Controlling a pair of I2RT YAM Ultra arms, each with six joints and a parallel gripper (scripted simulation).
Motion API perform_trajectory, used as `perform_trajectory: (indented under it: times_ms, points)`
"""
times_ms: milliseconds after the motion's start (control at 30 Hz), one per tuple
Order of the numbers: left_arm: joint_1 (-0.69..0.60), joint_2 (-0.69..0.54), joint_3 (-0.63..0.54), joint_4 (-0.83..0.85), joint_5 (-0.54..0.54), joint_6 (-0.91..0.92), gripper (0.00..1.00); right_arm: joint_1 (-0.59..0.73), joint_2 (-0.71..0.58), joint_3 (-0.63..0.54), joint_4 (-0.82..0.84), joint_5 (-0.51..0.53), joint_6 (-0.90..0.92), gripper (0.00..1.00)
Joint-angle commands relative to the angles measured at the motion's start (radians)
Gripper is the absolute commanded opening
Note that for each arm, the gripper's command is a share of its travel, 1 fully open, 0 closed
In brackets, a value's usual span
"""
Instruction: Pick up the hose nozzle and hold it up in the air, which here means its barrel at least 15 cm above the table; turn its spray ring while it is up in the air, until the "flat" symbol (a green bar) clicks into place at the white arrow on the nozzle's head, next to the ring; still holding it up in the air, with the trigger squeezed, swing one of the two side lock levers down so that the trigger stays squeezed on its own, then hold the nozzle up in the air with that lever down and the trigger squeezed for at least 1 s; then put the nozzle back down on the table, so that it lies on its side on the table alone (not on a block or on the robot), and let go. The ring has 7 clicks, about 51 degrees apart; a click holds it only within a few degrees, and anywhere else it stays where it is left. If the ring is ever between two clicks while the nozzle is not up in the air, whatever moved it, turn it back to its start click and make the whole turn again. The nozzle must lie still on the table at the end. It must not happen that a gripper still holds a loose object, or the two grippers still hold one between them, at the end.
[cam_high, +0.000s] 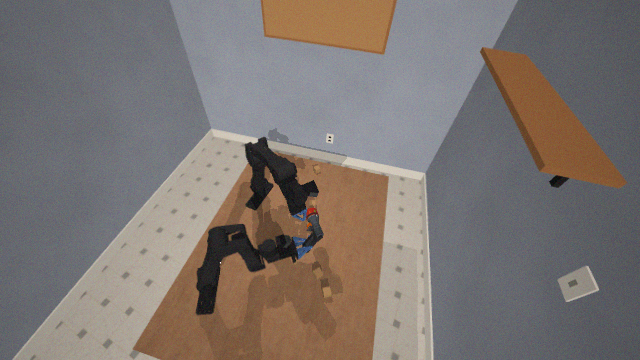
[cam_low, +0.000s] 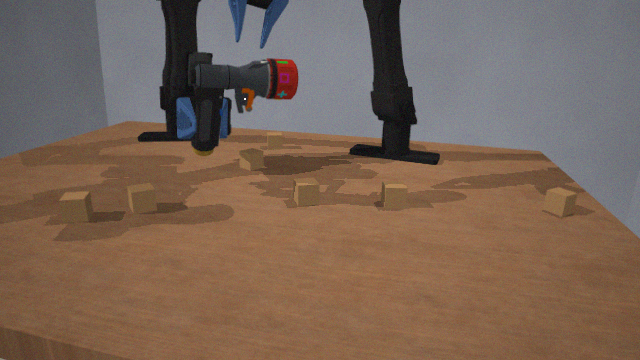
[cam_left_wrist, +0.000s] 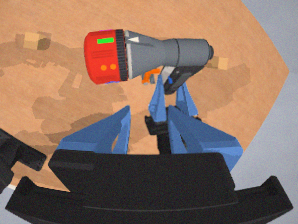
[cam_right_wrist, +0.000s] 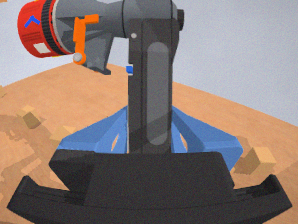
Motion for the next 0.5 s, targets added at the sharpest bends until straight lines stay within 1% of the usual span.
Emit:
perform_trajectory:
  times_ms: [0,67,233,267,333,367,467]
  points:
    - [0.006,-0.028,0.045,-0.011,-0.020,-0.001,0.37,0.007,-0.056,0.022,0.108,0.000,0.018,0.36]
    - [0.011,-0.021,0.039,0.021,-0.021,-0.001,0.37,0.007,-0.056,0.022,0.108,0.000,0.018,0.36]
    - [0.015,-0.027,0.047,0.027,-0.022,-0.002,0.37,0.007,-0.056,0.022,0.108,0.000,0.018,0.36]
    - [0.018,-0.031,0.000,0.032,-0.022,0.004,0.37,0.007,-0.056,0.022,0.108,0.000,0.018,0.36]
    - [0.018,-0.031,0.000,0.032,-0.022,0.004,0.37,0.007,-0.056,0.022,0.108,0.000,0.018,0.36]
    - [0.002,-0.018,-0.025,0.038,-0.021,0.007,0.37,0.007,-0.056,0.022,0.108,0.000,0.018,0.36]
    - [0.021,-0.029,-0.048,0.058,-0.020,0.009,0.37,0.007,-0.056,0.022,0.108,0.000,0.018,0.36]
